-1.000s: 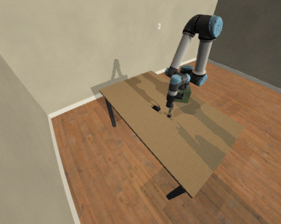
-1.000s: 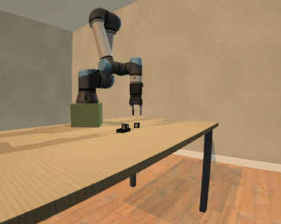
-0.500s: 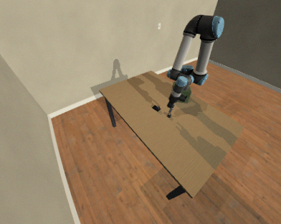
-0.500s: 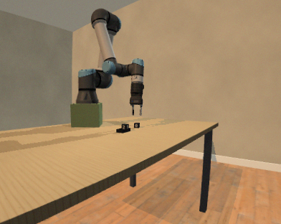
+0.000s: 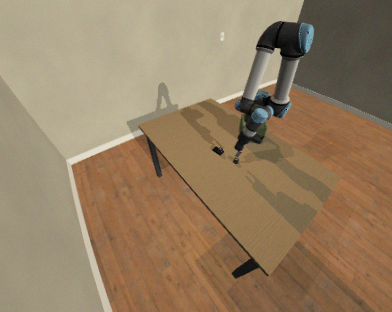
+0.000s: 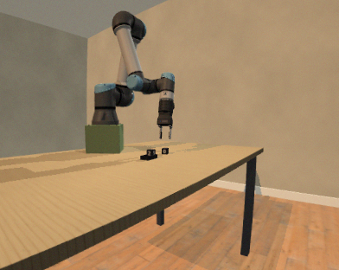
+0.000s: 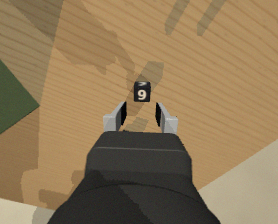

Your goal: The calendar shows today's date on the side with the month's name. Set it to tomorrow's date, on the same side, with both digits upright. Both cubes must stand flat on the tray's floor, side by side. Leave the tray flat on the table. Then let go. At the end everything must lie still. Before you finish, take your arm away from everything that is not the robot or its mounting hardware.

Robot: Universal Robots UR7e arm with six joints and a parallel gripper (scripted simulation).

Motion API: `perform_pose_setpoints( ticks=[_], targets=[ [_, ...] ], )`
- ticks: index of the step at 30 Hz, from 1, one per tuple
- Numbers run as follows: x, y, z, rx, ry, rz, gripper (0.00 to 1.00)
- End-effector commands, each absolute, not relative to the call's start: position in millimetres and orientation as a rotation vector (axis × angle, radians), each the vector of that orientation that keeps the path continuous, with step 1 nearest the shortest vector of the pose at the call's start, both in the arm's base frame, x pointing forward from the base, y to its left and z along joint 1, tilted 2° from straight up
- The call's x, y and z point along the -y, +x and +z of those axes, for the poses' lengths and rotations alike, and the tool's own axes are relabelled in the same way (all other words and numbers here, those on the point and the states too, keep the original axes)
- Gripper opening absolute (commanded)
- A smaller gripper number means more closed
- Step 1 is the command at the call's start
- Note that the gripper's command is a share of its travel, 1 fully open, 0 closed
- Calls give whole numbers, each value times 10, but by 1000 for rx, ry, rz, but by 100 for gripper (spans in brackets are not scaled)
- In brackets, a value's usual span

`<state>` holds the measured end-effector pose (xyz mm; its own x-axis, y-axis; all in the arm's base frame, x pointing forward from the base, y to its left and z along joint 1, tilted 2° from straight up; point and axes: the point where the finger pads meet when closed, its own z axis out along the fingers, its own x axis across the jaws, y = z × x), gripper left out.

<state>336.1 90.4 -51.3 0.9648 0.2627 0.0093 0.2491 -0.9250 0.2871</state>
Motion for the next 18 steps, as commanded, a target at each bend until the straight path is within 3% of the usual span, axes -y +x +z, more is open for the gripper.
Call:
perform_pose_setpoints(
  ticks=[1,18],
  targets=[
    [-903,3362,-513,-373,2815,70,87],
    [-922,3353,-528,-342,2598,100,87]
  ],
)
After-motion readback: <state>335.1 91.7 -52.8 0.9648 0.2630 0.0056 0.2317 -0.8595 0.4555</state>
